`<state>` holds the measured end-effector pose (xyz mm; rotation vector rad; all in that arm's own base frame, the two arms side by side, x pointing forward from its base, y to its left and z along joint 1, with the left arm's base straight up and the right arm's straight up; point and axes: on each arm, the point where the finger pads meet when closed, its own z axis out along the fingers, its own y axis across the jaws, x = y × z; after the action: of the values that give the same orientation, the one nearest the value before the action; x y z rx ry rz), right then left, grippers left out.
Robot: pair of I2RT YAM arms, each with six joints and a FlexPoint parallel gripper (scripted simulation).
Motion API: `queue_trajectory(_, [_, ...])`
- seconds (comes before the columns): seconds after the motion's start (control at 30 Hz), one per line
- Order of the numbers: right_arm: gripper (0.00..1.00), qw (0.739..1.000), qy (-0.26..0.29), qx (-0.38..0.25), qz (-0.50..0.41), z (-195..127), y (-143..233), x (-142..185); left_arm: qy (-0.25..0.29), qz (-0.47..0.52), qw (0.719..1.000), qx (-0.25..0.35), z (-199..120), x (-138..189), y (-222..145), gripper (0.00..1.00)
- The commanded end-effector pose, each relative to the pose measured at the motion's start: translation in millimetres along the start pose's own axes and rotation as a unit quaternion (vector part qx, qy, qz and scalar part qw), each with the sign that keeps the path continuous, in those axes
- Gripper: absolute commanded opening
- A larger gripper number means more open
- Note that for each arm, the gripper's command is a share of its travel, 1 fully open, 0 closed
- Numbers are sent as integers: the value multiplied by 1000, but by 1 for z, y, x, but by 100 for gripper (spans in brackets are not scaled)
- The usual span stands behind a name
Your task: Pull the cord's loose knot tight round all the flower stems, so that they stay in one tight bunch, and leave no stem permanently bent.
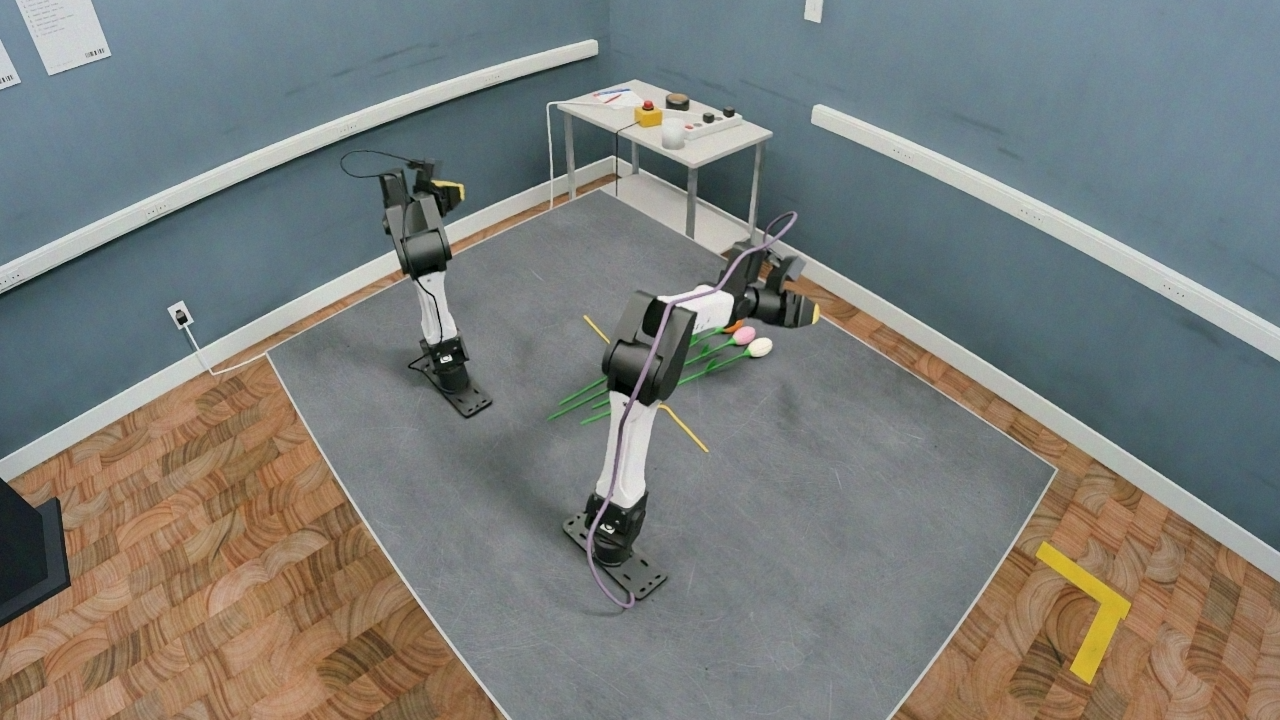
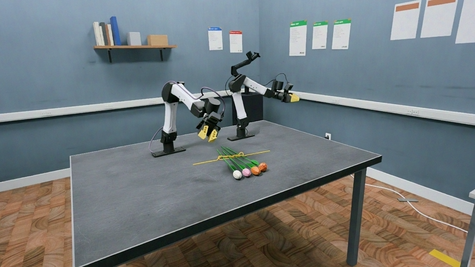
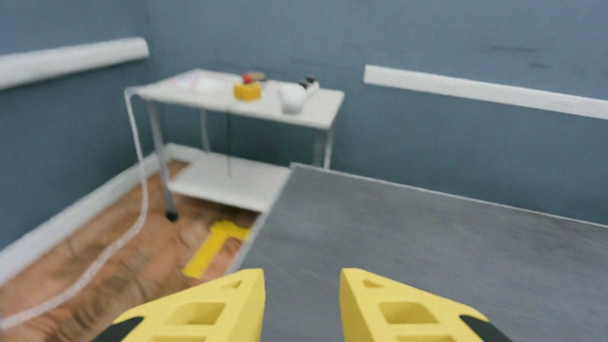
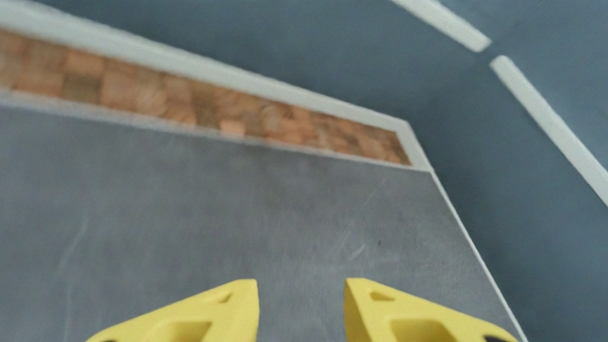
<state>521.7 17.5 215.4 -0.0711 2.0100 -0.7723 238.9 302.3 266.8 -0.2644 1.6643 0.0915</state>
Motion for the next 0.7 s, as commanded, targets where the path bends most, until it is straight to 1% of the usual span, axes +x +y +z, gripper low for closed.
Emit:
queue_trajectory(0.0, [28, 999, -24, -44, -12, -23, -8, -18, 34, -11, 999, -24, -2, 2, -8, 28])
queue_trajectory(0.03, [28, 998, -18, -59, -27, -27, -5, -11, 46, -27, 998, -21, -1, 5, -19, 28])
queue_trajectory(0.1, [28, 994, -6, -90, -58, -34, 0, 5, 82, -77, 994, -6, -1, 25, -50, 28])
queue_trajectory(0.17, [28, 988, 5, -122, -90, -42, 7, 20, 124, -136, 983, 17, -2, 47, -88, 28])
queue_trajectory(0.23, [28, 982, 14, -148, -115, -49, 11, 33, 156, -167, 972, 43, -3, 57, -122, 28])
queue_trajectory(0.33, [28, 973, 23, -177, -143, -58, 16, 46, 206, -209, 953, 70, -7, 76, -161, 28])
queue_trajectory(0.5, [28, 956, 37, -224, -188, -71, 24, 67, 294, -267, 914, 80, -17, 108, -205, 28])
queue_trajectory(0.57, [28, 956, 37, -224, -188, -71, 24, 67, 294, -267, 914, 80, -17, 108, -205, 28])
queue_trajectory(0.6, [28, 952, 37, -233, -196, -73, 25, 68, 311, -279, 905, 72, -19, 115, -209, 28])
queue_trajectory(0.67, [28, 937, 50, -262, -225, -80, 32, 84, 347, -299, 887, 57, -24, 125, -222, 28])
